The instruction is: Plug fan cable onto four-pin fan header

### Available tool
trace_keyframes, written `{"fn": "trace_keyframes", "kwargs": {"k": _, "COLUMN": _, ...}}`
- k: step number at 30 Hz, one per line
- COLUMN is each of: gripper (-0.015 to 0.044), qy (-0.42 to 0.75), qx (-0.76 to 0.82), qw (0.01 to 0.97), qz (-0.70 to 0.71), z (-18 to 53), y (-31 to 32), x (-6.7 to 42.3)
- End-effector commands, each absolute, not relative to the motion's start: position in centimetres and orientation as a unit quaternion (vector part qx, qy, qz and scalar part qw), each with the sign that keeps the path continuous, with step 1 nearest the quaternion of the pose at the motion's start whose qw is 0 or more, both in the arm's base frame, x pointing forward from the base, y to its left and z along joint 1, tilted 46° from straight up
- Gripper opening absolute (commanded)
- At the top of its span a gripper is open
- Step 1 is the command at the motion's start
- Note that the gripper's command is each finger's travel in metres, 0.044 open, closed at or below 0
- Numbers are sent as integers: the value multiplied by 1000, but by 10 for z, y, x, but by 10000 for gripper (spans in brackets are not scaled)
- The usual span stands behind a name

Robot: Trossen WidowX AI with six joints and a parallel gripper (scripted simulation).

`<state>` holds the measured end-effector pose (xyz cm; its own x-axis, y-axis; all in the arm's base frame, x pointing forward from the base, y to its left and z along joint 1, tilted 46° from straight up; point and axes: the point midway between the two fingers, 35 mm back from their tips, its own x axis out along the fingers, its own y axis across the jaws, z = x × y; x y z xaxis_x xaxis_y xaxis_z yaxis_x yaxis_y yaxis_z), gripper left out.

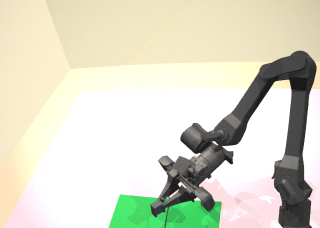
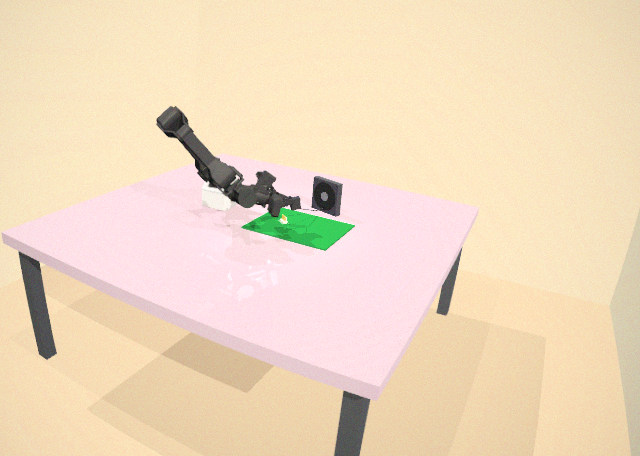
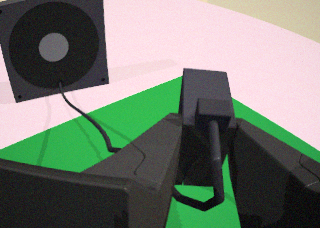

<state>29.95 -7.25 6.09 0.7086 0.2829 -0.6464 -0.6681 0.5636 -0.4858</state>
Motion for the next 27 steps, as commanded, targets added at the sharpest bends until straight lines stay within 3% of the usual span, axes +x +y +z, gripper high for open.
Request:
{"fn": "trace_keyframes", "kwargs": {"k": 1, "gripper": 0, "qy": 259, "qx": -371, "qw": 845, "qz": 285, "z": 57, "y": -75, "x": 298}}
{"fn": "trace_keyframes", "kwargs": {"k": 27, "gripper": 0, "qy": 259, "qx": -371, "qw": 845, "qz": 285, "z": 43, "y": -90, "x": 297}}
